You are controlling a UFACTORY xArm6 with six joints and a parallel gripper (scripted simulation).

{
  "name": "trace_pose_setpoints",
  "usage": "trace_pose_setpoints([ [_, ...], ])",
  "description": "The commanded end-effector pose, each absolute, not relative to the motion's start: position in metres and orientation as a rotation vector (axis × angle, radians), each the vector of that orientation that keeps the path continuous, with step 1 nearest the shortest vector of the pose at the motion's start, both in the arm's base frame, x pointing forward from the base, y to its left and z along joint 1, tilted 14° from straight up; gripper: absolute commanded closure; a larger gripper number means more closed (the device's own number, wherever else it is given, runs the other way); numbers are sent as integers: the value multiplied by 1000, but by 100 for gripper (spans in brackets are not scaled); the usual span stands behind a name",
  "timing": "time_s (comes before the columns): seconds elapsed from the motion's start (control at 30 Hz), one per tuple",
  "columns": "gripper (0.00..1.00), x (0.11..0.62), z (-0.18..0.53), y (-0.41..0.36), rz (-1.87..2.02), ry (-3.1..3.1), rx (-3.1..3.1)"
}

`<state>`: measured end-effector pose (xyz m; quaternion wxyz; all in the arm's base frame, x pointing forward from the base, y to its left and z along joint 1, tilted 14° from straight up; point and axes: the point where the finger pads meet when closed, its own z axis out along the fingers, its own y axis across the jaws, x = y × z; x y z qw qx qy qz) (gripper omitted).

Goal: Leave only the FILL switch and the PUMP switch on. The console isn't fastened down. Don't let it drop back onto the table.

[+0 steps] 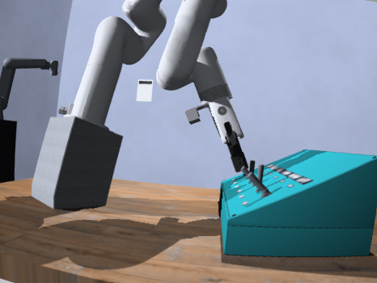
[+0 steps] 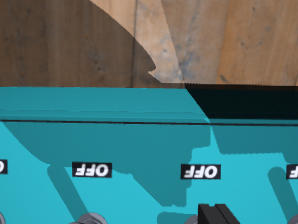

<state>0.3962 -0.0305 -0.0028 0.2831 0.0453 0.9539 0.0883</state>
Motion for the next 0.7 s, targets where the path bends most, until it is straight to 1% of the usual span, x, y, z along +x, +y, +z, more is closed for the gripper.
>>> trace_pose_setpoints([
  [0.0, 100, 397, -2, -31, 236, 2551, 121],
  [0.67, 100, 390, -7, -30, 236, 2551, 121],
])
